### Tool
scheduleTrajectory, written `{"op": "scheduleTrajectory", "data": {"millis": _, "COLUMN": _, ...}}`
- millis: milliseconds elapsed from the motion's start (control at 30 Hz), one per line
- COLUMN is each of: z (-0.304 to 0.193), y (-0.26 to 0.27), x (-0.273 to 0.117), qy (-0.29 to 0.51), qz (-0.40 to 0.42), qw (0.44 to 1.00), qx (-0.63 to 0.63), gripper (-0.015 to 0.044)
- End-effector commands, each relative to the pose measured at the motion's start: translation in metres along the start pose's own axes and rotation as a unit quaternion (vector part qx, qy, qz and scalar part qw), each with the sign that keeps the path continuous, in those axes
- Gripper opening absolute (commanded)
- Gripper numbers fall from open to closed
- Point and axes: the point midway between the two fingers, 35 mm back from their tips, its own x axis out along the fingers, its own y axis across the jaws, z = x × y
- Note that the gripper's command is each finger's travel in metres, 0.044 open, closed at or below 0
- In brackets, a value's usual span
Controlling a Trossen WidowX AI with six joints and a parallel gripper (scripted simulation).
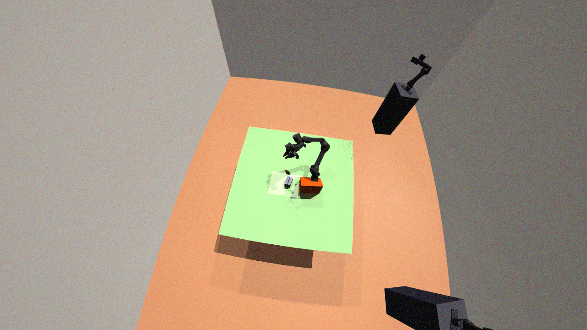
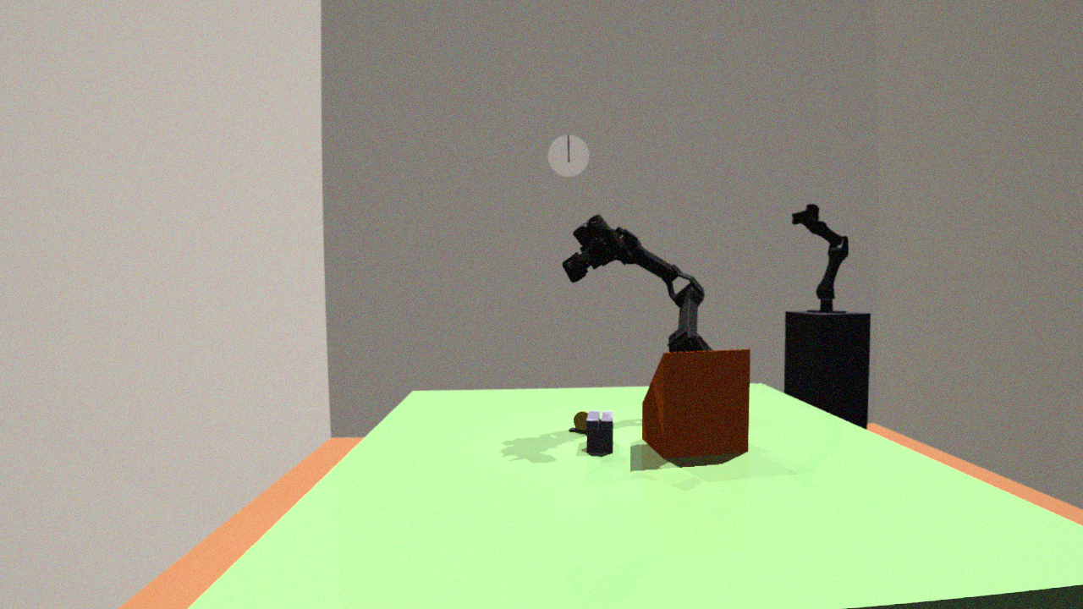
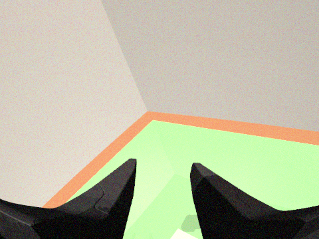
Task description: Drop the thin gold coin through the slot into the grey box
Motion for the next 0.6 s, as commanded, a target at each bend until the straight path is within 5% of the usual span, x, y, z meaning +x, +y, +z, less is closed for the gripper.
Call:
{"op": "scheduleTrajectory", "data": {"millis": 0, "z": -0.052, "y": -0.039, "x": 0.032, "qy": 0.115, "qz": -0.094, "qw": 0.984, "qx": 0.099, "gripper": 0.0161}}
{"op": "scheduleTrajectory", "data": {"millis": 333, "z": -0.182, "y": -0.124, "x": 0.045, "qy": 0.323, "qz": -0.349, "qw": 0.835, "qx": 0.276, "gripper": 0.0161}}
{"op": "scheduleTrajectory", "data": {"millis": 567, "z": -0.251, "y": -0.148, "x": 0.027, "qy": 0.397, "qz": -0.483, "qw": 0.714, "qx": 0.316, "gripper": 0.0161}}
